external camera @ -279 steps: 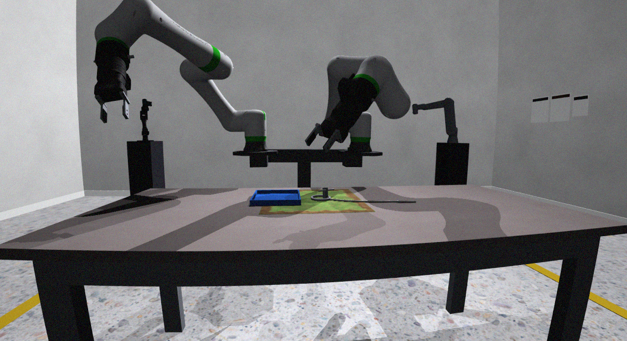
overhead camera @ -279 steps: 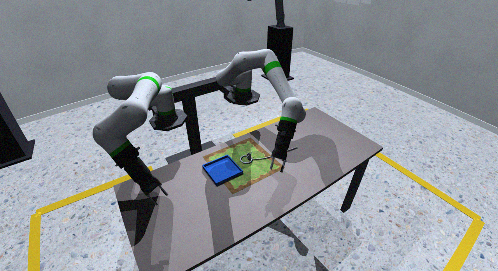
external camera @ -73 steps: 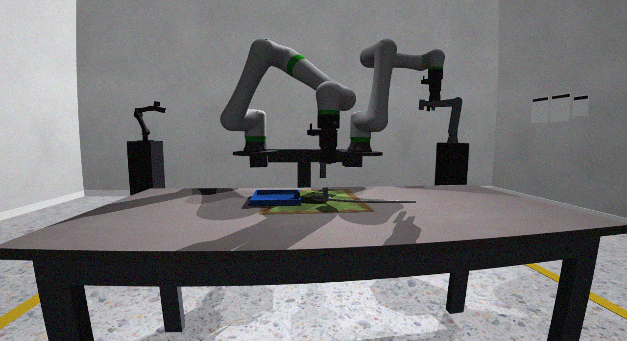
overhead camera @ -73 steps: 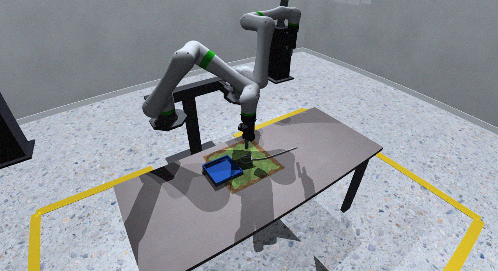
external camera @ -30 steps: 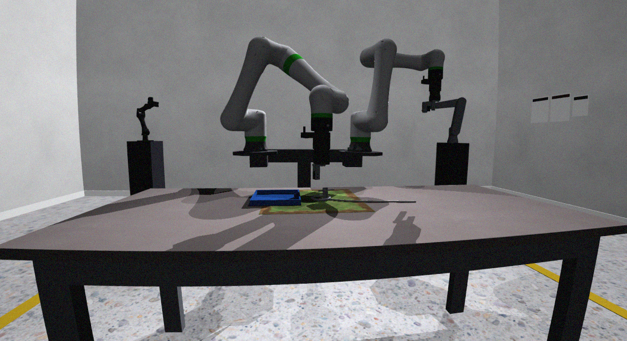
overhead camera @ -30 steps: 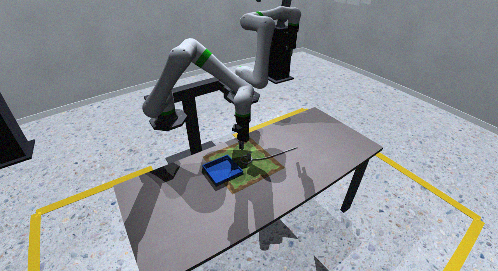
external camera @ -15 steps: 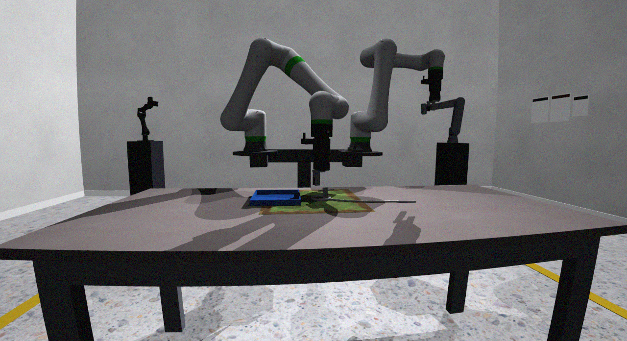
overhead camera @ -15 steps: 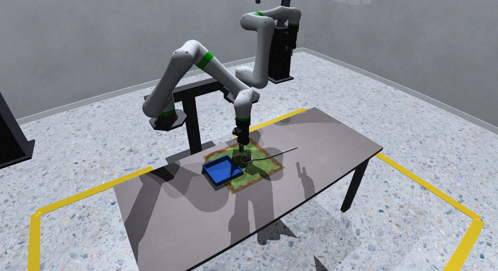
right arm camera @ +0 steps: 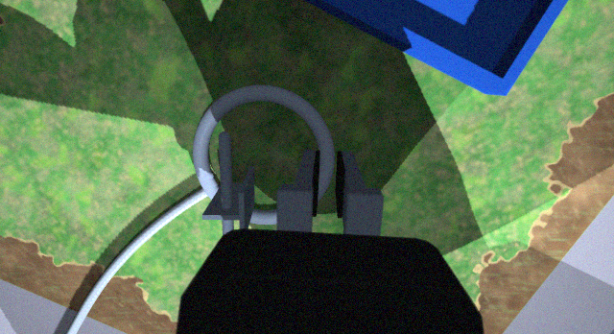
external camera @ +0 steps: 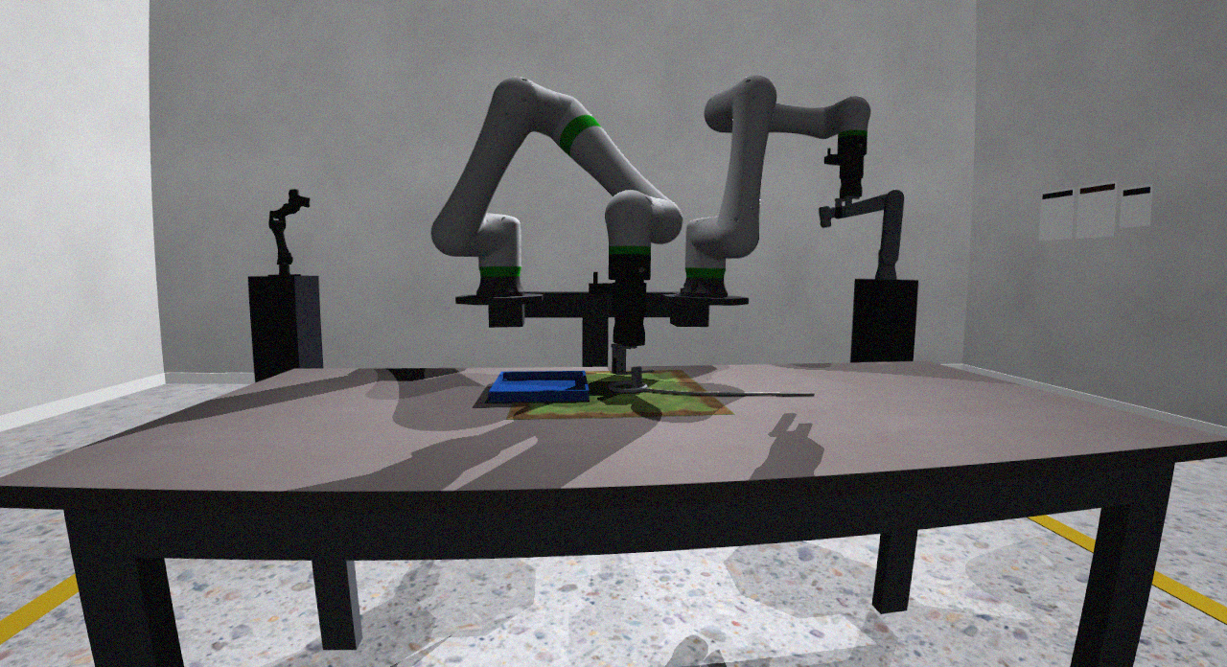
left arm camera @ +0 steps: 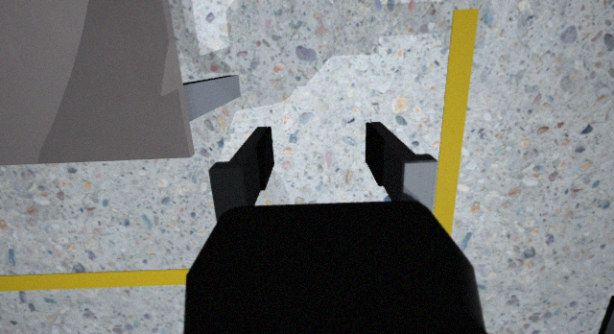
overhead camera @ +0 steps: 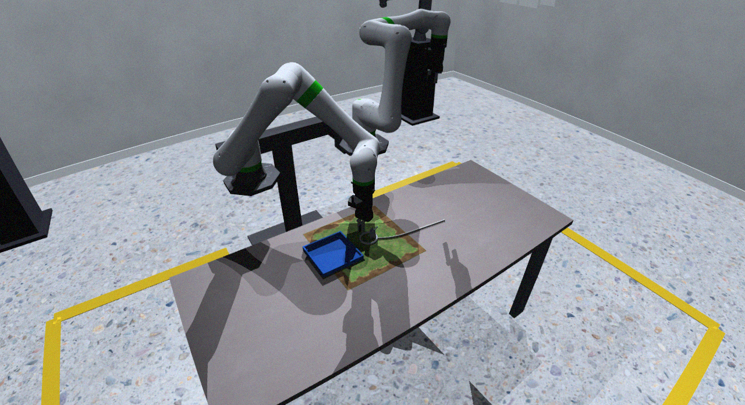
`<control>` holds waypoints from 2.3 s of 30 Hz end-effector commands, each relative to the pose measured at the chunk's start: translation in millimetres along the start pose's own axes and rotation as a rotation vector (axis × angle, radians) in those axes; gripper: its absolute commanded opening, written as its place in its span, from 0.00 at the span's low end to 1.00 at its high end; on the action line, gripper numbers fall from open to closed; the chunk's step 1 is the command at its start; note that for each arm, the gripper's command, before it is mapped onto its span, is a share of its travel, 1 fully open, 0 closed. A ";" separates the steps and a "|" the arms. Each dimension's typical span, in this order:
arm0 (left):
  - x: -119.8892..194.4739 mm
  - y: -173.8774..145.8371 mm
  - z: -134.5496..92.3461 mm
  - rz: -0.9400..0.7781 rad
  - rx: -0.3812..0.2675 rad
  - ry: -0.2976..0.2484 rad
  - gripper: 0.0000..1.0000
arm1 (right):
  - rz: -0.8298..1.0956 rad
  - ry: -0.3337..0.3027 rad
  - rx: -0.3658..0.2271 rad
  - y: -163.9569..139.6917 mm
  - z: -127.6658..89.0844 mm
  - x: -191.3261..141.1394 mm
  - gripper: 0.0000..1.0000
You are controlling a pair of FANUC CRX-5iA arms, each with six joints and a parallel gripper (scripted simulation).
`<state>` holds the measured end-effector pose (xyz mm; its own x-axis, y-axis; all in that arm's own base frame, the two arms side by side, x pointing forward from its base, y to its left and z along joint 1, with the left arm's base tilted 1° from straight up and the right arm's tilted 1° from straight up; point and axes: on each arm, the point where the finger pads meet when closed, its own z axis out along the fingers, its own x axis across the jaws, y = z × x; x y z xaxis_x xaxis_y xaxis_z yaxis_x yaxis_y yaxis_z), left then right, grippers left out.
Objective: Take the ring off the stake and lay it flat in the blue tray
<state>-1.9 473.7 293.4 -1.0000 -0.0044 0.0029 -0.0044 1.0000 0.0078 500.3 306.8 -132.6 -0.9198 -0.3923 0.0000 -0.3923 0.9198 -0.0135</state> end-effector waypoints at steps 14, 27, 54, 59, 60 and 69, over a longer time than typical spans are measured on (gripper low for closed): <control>-0.1 0.2 -1.0 0.000 -0.002 0.000 1.00 | 0.000 -0.003 0.000 0.2 9.6 -1.1 0.32; -0.1 0.2 -1.0 0.000 -0.002 0.000 1.00 | 0.000 -0.003 0.000 0.2 9.6 -1.1 0.32; -0.1 0.2 -1.0 0.000 -0.002 0.000 1.00 | 0.000 -0.003 0.000 0.2 9.6 -1.1 0.32; -0.1 0.2 -1.0 0.000 -0.002 0.000 1.00 | 0.000 -0.003 0.000 0.2 9.6 -1.1 0.55; -0.1 0.2 -1.0 0.000 -0.002 0.000 1.00 | 0.000 -0.003 0.000 0.2 9.6 -1.1 0.55; -0.1 0.2 -1.0 0.000 -0.002 0.000 1.00 | 0.000 -0.003 0.000 0.2 9.6 -1.1 0.55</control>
<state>-1.9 473.7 293.4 -1.0000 -0.0044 0.0029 -0.0044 1.0000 0.0078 500.4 306.7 -143.4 -0.9199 -0.3922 0.0000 -0.3922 0.9198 -0.0135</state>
